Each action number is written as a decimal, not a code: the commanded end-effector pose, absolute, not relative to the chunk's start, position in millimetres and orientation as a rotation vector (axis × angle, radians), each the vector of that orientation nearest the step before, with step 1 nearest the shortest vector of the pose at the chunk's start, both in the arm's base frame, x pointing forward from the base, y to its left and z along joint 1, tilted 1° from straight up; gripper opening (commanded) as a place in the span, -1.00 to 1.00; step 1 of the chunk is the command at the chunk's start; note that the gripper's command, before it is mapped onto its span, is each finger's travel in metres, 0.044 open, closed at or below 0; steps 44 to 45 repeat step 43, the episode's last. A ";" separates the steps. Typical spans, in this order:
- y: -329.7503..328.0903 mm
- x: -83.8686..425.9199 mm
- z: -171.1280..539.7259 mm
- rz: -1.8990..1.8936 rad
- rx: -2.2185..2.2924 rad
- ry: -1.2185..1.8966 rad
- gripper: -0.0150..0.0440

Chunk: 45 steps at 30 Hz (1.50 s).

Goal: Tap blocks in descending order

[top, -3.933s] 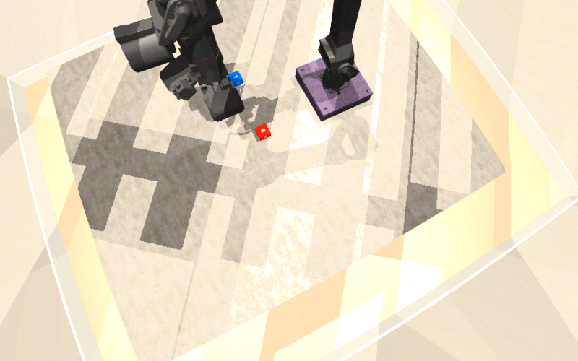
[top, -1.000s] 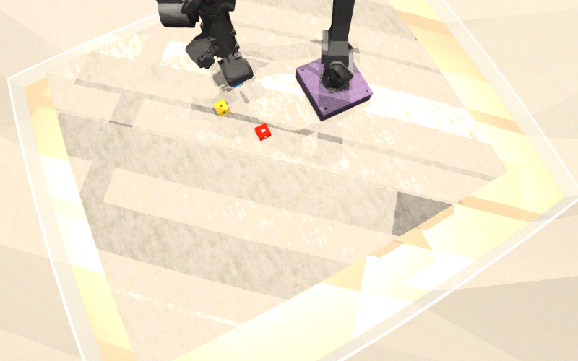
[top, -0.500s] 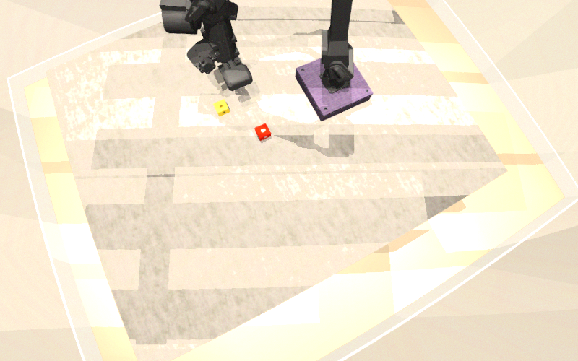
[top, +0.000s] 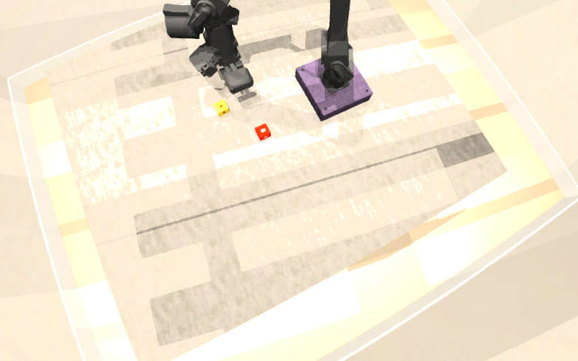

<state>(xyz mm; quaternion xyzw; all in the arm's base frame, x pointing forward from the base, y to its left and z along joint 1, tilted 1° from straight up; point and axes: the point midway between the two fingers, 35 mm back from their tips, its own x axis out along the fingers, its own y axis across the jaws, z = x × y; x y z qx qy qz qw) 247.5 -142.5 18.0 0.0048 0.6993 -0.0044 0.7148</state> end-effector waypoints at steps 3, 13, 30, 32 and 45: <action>-141.7 245.9 43.7 -0.005 0.010 1.552 -0.42; -92.6 275.7 59.8 0.039 -0.016 1.527 0.20; 107.9 288.6 108.6 0.043 0.012 1.540 0.86; 131.6 280.1 114.2 0.037 0.018 1.543 0.86; 196.8 243.3 131.1 0.017 0.032 1.552 0.86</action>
